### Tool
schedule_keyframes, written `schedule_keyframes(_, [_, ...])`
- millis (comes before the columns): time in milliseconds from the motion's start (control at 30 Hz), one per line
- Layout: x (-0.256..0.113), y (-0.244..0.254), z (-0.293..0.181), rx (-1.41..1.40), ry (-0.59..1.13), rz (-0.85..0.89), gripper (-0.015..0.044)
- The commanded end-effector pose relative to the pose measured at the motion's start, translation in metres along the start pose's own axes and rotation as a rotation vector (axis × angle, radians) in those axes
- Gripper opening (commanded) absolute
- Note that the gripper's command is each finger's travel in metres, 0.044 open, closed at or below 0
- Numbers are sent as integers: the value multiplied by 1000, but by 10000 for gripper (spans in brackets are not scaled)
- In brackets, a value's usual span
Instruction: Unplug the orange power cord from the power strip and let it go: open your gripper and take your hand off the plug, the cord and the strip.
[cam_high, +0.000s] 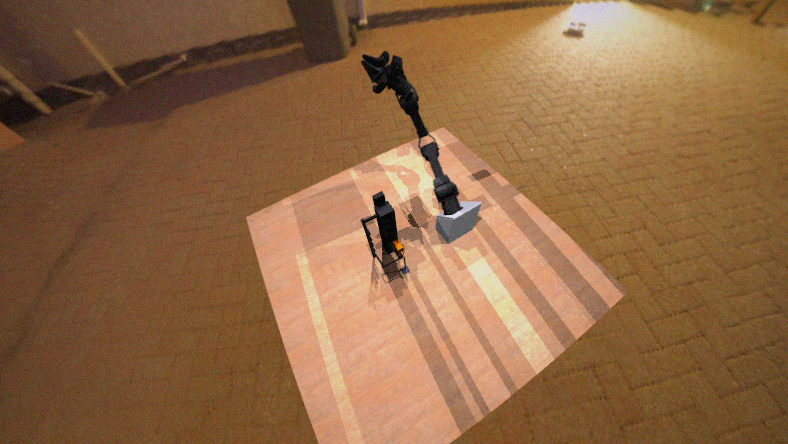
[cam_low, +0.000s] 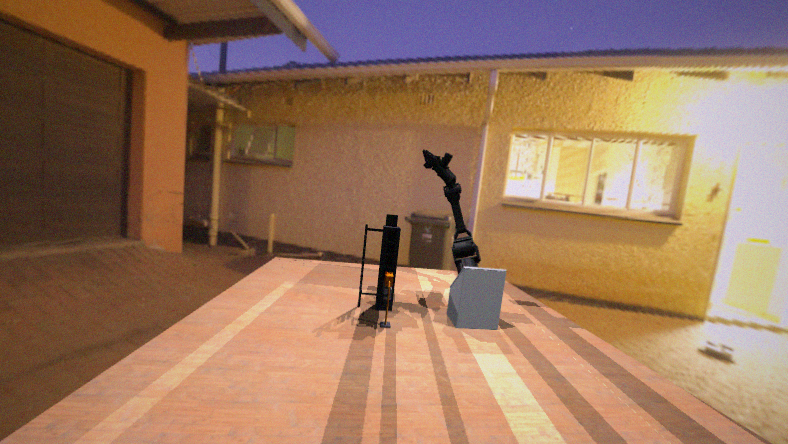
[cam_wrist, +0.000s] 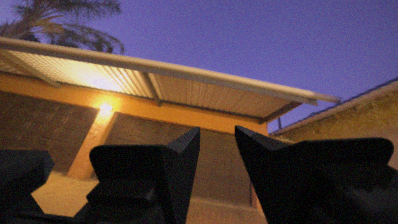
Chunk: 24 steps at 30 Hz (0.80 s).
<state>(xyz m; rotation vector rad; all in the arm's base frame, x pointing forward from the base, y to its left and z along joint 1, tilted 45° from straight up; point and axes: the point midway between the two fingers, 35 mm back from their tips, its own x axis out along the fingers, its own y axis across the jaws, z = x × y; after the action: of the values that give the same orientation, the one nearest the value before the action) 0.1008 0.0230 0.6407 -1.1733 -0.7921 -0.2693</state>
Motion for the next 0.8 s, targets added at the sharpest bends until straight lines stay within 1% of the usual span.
schedule_keyframes(0, [23,63,21,-53,2,163,160])
schedule_keyframes(200, [43,164,35,-133,24,414,160])
schedule_keyframes(400, [47,270,24,-228,101,670,160])
schedule_keyframes(567, [33,349,6,-276,179,876,160])
schedule_keyframes(767, [-3,437,-24,-315,310,1135,160])
